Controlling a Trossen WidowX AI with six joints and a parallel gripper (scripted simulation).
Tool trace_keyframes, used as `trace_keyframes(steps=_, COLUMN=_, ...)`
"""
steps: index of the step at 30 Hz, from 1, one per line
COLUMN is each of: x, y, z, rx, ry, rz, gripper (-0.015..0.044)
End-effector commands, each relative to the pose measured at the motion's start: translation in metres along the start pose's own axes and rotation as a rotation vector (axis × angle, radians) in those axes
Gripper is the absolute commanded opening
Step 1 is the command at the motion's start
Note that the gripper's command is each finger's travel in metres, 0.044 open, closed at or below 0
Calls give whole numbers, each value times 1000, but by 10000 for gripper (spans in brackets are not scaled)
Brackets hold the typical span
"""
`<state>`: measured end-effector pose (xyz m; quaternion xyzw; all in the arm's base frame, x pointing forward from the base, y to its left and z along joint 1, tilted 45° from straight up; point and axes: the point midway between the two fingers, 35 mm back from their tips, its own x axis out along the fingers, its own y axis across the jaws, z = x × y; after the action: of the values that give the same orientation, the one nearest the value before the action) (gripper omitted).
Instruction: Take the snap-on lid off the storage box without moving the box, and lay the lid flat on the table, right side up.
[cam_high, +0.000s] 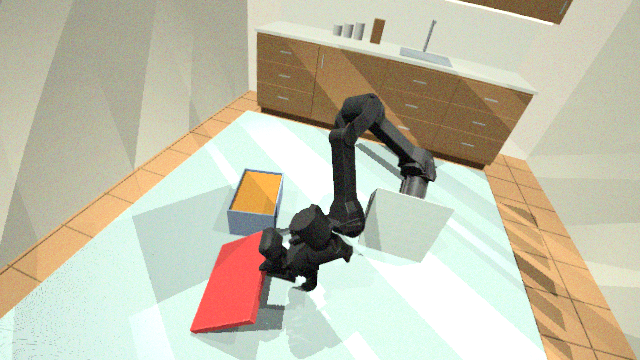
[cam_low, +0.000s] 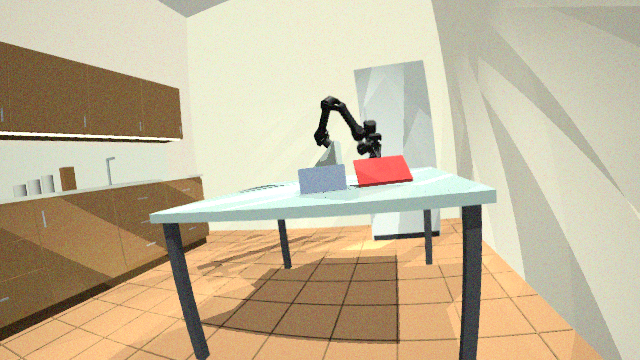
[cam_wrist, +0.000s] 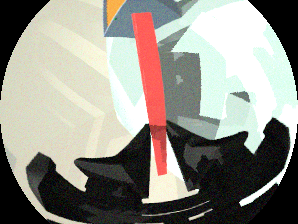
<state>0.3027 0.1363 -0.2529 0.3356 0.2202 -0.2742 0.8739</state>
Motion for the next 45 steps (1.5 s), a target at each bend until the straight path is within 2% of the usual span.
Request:
trace_keyframes(steps=1, x=4, y=-6, z=1, rx=-6, ry=-1, rz=-11, gripper=0)
trace_keyframes(steps=45, x=28, y=-33, z=3, rx=-9, ry=12, rz=-46, gripper=0)
